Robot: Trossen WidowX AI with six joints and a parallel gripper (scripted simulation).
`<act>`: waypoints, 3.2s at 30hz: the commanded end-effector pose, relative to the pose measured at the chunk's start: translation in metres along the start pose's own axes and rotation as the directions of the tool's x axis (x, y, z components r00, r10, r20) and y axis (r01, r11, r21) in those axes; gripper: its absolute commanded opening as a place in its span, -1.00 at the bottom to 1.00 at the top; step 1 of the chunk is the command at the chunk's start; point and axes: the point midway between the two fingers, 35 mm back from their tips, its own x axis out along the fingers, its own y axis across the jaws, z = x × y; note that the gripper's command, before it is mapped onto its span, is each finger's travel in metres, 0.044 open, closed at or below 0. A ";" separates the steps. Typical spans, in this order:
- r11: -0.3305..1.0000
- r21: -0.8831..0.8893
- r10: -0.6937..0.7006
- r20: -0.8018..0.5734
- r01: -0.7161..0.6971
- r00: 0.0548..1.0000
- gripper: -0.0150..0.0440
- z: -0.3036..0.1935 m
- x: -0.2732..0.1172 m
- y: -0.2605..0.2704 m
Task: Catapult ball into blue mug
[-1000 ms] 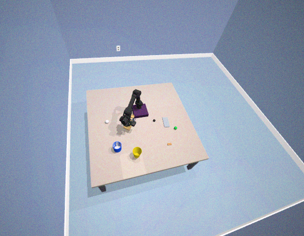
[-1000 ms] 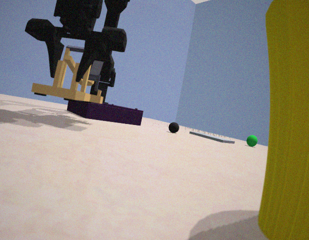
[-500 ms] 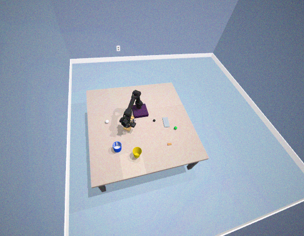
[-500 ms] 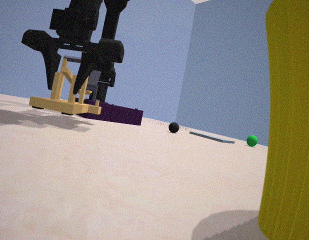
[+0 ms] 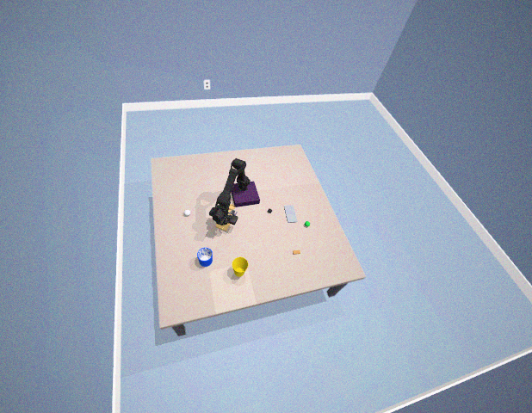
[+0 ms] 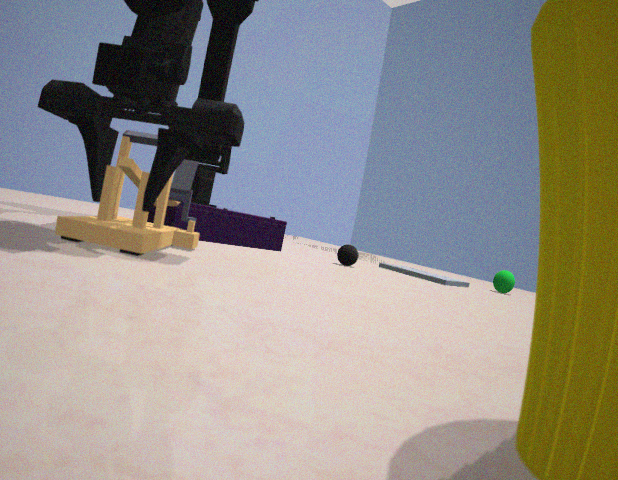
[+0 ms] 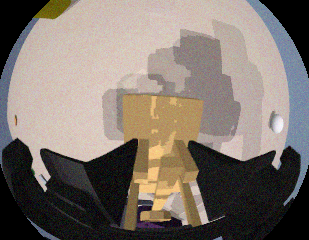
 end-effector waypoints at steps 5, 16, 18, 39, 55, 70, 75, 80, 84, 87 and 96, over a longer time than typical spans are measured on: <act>1.000 0.001 -0.001 0.001 0.001 1.000 -0.31 0.000 -0.001 0.000; 1.000 0.001 -0.001 0.001 0.001 1.000 0.67 0.000 -0.001 0.000; 1.000 0.001 0.000 0.001 0.000 1.000 0.84 0.001 -0.004 0.000; 1.000 0.000 0.000 0.038 0.000 0.999 1.00 0.007 -0.148 0.000; 0.948 -0.318 0.028 0.003 -0.025 1.000 0.53 -0.087 -0.076 0.191; 0.807 -0.589 0.032 -0.023 -0.040 0.999 0.53 -0.248 -0.034 0.266; 0.807 -0.589 0.032 -0.024 -0.040 0.999 0.53 -0.249 -0.033 0.261; 0.807 -0.589 0.032 -0.024 -0.040 0.999 0.53 -0.250 -0.018 0.261; 0.807 -0.589 0.032 -0.024 -0.040 0.999 0.53 -0.250 -0.017 0.261; 0.807 -0.589 0.032 -0.024 -0.040 0.999 0.53 -0.250 -0.013 0.262; 0.807 -0.589 0.032 -0.024 -0.040 0.999 0.53 -0.250 0.002 0.262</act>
